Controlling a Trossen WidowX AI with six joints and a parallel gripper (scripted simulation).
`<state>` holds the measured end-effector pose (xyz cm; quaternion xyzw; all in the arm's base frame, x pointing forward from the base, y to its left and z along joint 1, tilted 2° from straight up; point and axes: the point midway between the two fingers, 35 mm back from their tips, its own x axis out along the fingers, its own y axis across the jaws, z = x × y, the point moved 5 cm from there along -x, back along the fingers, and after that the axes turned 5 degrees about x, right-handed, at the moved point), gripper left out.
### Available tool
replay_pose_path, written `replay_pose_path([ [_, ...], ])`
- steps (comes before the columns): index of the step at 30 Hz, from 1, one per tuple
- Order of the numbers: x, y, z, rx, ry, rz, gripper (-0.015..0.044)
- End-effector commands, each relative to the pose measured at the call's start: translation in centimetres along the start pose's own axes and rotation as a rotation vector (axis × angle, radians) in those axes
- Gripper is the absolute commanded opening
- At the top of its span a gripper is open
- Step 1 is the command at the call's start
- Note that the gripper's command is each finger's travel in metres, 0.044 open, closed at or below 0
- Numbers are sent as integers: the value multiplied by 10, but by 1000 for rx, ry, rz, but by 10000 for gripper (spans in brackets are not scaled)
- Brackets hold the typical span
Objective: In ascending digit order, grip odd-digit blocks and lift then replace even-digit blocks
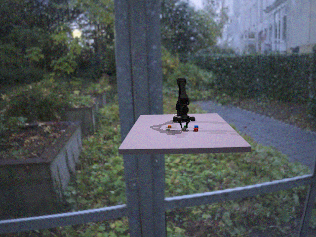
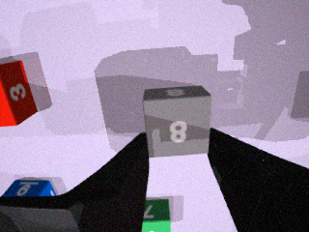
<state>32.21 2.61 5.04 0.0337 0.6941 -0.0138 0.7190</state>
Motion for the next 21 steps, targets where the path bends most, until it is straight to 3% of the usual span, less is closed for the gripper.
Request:
replay_pose_path([
  [1, -7, 0, 1, -1, -6, 0, 120],
  [21, -11, 0, 1, -1, -6, 0, 120],
])
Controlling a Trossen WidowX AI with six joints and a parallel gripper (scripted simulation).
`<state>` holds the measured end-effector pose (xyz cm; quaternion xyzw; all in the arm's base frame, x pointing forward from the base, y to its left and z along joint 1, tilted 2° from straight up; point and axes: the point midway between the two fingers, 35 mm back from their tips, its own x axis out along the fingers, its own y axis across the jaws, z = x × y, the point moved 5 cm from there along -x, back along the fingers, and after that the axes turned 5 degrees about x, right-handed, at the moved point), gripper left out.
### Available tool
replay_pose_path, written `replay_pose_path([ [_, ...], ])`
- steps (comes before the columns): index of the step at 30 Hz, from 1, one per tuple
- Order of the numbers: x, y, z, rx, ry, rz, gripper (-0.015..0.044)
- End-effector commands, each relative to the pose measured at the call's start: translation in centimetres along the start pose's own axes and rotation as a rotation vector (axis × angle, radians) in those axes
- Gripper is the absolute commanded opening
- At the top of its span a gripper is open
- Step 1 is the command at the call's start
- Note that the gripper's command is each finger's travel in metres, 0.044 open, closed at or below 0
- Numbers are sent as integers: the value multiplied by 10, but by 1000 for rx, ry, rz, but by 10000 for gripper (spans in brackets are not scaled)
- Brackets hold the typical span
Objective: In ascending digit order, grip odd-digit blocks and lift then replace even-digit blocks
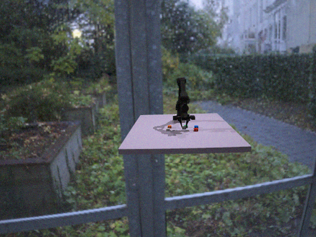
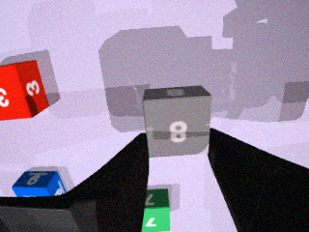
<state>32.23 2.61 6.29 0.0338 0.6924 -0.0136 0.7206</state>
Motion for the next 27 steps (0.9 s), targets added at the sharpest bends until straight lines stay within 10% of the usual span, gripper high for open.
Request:
replay_pose_path([
  [1, 3, 0, 0, -1, -2, -1, 120],
  [18, 14, 0, 0, -1, -2, -1, 120],
  [27, 14, 0, 0, -1, -2, -1, 356],
])
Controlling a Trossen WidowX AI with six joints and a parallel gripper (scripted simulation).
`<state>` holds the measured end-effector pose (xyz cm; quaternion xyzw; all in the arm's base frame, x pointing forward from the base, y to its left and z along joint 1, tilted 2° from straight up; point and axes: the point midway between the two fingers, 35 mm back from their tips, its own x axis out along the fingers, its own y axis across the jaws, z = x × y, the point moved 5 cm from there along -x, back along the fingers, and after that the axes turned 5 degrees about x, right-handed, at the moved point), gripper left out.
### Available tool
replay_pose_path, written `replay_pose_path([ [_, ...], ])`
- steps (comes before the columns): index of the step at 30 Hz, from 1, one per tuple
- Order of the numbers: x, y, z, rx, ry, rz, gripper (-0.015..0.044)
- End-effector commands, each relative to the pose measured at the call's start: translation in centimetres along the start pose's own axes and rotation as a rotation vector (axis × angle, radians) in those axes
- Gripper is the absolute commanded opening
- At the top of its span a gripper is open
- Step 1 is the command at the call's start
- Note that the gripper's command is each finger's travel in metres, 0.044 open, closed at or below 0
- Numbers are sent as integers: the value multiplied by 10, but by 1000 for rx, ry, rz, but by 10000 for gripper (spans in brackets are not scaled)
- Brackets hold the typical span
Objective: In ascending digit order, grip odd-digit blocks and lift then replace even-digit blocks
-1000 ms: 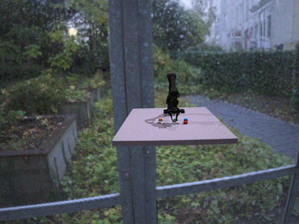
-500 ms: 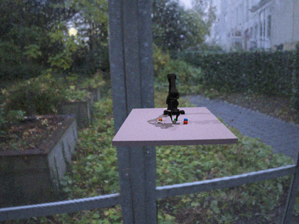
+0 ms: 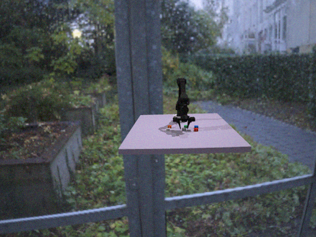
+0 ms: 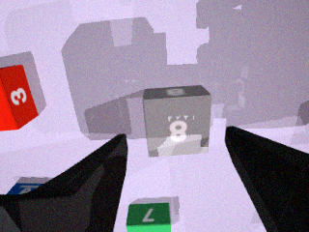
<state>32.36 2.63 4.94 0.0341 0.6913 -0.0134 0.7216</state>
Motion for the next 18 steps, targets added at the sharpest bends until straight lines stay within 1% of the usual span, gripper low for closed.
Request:
replay_pose_path([
  [1, 1, 0, 0, -1, 1, -2, 383],
  [2, 1, 0, 0, -1, 1, -2, 400],
  [5, -2, 0, 0, -1, 1, -2, 400],
  [8, -33, 0, 0, -1, 1, -2, 400],
  [13, -36, 0, 0, -1, 1, -2, 400],
  [15, -46, 0, 1, -1, 1, -2, 348],
  [18, -93, 0, 3, -1, 1, -2, 269],
])
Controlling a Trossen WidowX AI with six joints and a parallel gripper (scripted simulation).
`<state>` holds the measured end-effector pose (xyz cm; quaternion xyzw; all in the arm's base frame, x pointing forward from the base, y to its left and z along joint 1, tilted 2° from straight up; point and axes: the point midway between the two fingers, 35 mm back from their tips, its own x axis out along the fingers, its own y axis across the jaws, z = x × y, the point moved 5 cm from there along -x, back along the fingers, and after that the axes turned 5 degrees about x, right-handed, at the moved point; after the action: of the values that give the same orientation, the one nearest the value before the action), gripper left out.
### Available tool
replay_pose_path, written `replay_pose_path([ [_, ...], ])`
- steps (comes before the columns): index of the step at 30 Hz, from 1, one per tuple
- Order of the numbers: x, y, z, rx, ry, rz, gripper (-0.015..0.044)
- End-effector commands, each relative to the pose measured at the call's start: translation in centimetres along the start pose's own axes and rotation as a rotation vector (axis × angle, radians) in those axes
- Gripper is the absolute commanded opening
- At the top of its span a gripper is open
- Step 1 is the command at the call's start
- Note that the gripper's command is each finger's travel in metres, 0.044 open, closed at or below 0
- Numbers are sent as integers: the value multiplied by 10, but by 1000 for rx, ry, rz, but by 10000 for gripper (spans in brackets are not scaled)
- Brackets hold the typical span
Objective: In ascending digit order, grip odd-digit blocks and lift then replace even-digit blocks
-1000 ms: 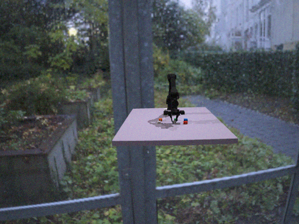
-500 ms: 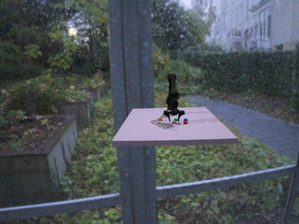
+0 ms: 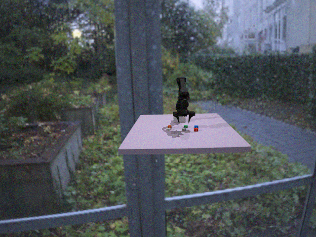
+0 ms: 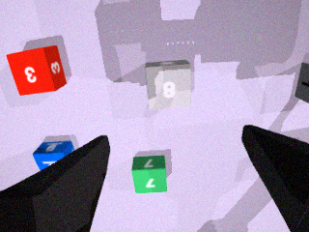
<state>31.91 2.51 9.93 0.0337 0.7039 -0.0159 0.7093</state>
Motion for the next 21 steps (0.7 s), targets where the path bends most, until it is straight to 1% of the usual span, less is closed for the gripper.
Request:
replay_pose_path([
  [1, -56, 0, 2, -4, -34, 3, 242],
  [3, -67, 0, 0, -4, -34, 3, 190],
  [6, -67, 0, 0, -4, -34, 3, 120],
  [16, -67, 2, -1, -4, -34, 4, 120],
  [21, -66, 62, -28, -4, -31, 9, 120],
])
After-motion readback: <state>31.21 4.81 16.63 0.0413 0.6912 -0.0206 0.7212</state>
